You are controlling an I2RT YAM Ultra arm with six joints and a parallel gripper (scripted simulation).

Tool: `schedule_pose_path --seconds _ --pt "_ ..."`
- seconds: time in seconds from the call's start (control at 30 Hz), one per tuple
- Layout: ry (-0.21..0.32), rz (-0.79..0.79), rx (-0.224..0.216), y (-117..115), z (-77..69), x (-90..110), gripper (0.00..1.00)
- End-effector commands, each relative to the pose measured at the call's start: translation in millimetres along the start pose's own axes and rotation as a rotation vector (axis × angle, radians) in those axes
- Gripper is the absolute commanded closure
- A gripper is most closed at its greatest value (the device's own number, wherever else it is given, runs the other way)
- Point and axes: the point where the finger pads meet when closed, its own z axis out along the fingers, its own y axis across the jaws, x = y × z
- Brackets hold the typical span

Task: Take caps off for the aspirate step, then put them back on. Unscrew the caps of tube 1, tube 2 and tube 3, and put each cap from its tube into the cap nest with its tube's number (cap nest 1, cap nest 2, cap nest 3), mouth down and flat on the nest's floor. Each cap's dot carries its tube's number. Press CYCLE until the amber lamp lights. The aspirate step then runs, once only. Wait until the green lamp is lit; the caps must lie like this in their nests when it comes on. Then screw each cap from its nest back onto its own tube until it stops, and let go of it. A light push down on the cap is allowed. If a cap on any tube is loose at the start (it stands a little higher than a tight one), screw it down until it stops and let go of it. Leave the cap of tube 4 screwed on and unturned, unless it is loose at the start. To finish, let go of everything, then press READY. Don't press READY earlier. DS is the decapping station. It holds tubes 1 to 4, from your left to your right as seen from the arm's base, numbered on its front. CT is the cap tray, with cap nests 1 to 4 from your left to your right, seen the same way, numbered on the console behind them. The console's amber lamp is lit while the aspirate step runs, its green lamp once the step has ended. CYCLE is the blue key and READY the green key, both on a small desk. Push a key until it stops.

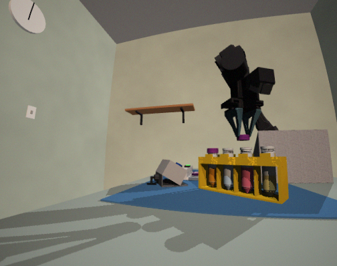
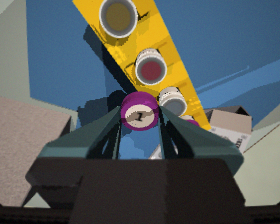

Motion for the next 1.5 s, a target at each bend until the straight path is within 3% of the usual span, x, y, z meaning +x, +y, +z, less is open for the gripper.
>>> schedule_pose_path --seconds 0.0,0.2,1.47 --pt "-0.044 0.026 0.011 1.0 -12.7 -23.6 1.0" --pt "-0.046 0.026 0.01 11.7 -14.6 -65.1 1.0" --pt "-0.046 0.026 0.01 14.5 -14.9 -70.1 1.0"
